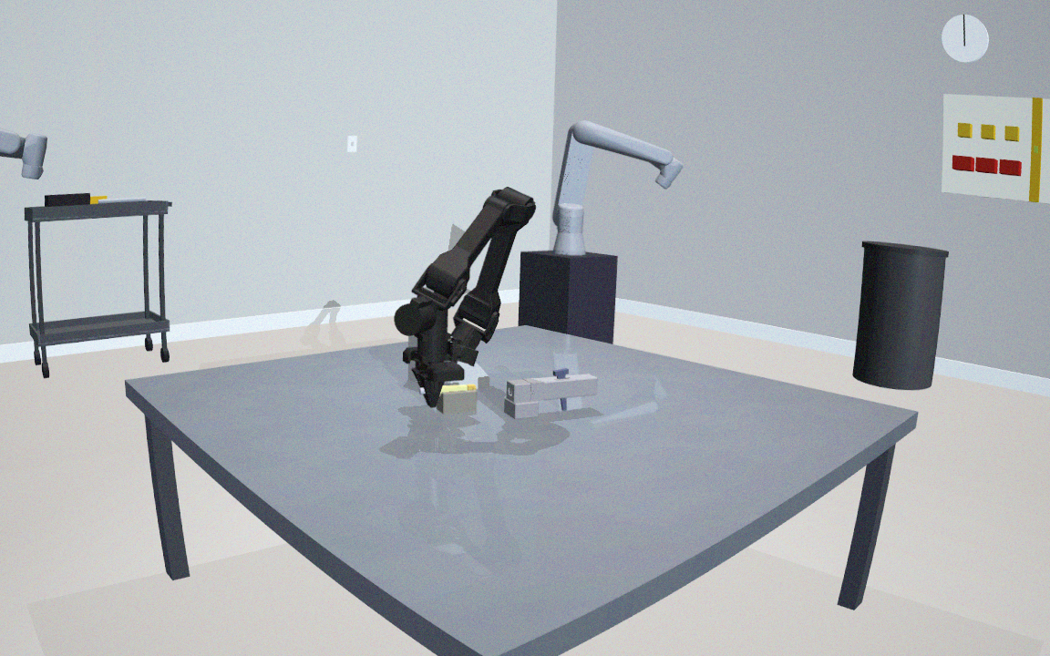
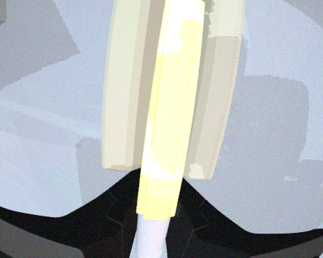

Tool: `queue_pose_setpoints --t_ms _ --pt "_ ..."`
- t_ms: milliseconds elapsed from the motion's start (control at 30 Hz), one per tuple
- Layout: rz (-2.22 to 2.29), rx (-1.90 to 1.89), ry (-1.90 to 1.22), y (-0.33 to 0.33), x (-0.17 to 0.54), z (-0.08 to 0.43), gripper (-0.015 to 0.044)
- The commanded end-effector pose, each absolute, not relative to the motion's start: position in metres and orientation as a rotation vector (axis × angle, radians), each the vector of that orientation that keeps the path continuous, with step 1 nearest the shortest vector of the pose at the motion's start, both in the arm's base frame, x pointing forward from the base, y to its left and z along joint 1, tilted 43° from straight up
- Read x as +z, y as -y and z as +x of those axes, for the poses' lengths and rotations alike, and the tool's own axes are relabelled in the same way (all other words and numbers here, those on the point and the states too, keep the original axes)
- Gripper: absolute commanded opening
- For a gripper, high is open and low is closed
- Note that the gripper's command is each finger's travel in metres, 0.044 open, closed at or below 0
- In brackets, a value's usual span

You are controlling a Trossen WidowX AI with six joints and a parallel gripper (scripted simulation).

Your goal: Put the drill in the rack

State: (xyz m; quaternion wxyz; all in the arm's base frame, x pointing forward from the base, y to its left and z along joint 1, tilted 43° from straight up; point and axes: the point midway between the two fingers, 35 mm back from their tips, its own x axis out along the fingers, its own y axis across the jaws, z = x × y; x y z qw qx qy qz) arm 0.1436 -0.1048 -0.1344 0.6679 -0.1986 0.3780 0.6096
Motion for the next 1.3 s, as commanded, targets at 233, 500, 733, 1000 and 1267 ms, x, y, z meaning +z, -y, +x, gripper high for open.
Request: queue_pose_setpoints --t_ms 233,500,733,1000,1267 --pt "-0.444 1.376 -0.857 0.102 -0.137 0.142 0.0079" --pt "-0.444 1.376 -0.857 0.102 -0.137 0.142 0.0289" --pt "-0.444 1.376 -0.855 0.108 -0.131 0.143 0.044" --pt "-0.442 1.376 -0.853 0.133 -0.1 0.143 0.044" --pt "-0.442 1.376 -0.854 0.156 -0.077 0.144 0.044"
